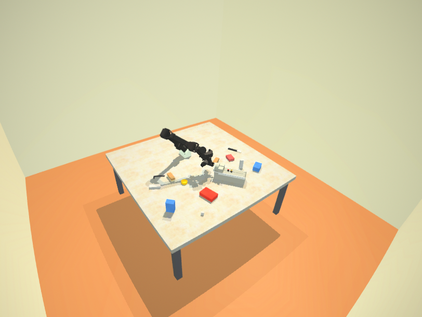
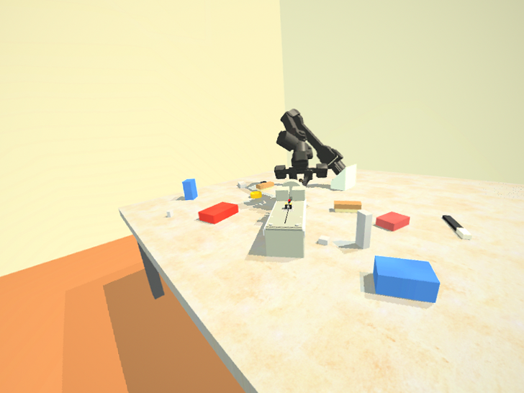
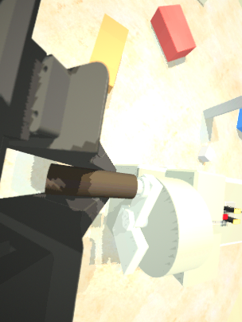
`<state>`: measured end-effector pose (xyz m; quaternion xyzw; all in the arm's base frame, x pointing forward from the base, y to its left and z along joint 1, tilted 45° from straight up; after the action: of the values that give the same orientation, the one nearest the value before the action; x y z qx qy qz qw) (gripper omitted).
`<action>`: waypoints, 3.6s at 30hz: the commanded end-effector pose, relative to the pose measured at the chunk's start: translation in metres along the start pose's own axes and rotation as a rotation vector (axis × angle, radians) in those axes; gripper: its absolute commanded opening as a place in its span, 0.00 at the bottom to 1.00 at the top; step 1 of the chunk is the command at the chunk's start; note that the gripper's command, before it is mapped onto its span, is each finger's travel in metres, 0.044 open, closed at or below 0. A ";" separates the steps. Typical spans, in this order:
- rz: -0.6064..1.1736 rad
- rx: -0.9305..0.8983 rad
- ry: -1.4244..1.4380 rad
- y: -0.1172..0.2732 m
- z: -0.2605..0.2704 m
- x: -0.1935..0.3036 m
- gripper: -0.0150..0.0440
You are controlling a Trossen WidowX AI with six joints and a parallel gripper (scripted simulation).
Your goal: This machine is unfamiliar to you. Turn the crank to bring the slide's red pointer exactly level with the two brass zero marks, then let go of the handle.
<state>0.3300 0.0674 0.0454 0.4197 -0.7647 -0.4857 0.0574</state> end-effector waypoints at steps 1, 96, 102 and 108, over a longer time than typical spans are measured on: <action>0.000 0.000 0.000 0.000 0.000 0.000 0.48; -0.051 0.407 -0.398 -0.046 0.032 -0.146 1.00; -0.050 0.407 -0.400 -0.032 0.034 -0.161 1.00; -0.050 0.410 -0.403 -0.011 0.038 -0.181 1.00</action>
<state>0.4339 0.2081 0.0630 0.3351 -0.8336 -0.3969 -0.1881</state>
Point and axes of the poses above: the point midway between the two fingers, 35 mm back from their tips, its own y axis back along the fingers, its own z axis across the jaws, x = y × z, the point moved 5 cm from there along y, back along the fingers, and after that the axes turned 11 degrees about -y, right-handed, at the moved point
